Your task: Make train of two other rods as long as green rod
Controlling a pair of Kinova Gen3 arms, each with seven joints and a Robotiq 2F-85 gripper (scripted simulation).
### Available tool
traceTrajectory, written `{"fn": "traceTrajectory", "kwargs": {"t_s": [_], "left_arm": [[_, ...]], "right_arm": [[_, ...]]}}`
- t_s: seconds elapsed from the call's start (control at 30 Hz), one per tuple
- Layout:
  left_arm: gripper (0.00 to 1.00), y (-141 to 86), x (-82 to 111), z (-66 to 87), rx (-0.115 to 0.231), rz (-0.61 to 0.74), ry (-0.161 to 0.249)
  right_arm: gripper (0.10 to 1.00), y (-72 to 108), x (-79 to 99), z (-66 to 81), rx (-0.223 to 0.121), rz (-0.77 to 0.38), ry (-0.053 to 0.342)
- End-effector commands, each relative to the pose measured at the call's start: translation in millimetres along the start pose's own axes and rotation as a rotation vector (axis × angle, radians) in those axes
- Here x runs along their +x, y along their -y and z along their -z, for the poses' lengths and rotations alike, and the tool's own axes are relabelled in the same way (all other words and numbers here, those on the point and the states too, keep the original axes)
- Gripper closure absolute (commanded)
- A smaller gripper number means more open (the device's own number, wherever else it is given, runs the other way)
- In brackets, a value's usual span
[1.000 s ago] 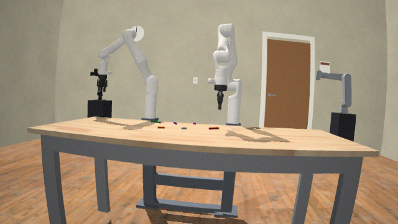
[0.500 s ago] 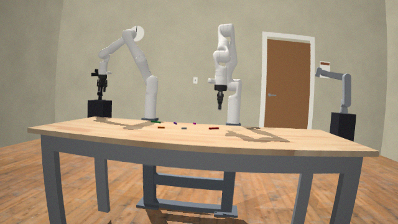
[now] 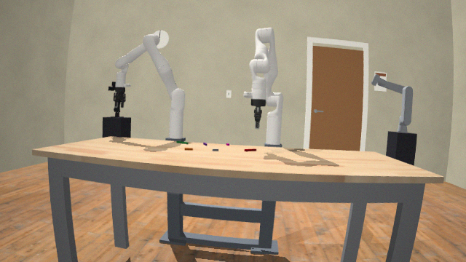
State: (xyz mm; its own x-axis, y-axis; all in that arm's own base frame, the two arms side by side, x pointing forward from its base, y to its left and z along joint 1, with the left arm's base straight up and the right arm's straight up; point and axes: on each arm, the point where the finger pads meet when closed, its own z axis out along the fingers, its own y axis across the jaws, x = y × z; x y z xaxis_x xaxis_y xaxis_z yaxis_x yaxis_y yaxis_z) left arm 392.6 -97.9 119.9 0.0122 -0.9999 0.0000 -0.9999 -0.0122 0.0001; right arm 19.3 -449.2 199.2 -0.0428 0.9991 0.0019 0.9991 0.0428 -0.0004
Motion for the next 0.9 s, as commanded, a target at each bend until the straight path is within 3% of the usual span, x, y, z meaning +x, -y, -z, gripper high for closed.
{"fn": "traceTrajectory", "kwargs": {"t_s": [0.0, 0.53, 0.67, 0.87], "left_arm": [[0.001, 0.5, 0.1, 0.6, 0.002, 0.000, -0.001], [0.001, 3.6, 10.0, 1.0, -0.001, -0.063, 0.002], [0.001, 8.3, 27.3, 1.5, -0.006, -0.170, 0.005], [0.001, 16.4, 69.1, 3.1, -0.015, -0.417, 0.012]], "right_arm": [[0.099, 0.0, -0.4, 0.8, 0.000, 0.000, 0.002], [0.099, 0.0, -0.4, 0.8, 0.000, 0.000, 0.002], [0.099, 0.0, -0.4, 0.8, 0.000, 0.000, 0.002], [0.099, 0.0, -0.4, 0.8, 0.000, 0.000, 0.002]]}}
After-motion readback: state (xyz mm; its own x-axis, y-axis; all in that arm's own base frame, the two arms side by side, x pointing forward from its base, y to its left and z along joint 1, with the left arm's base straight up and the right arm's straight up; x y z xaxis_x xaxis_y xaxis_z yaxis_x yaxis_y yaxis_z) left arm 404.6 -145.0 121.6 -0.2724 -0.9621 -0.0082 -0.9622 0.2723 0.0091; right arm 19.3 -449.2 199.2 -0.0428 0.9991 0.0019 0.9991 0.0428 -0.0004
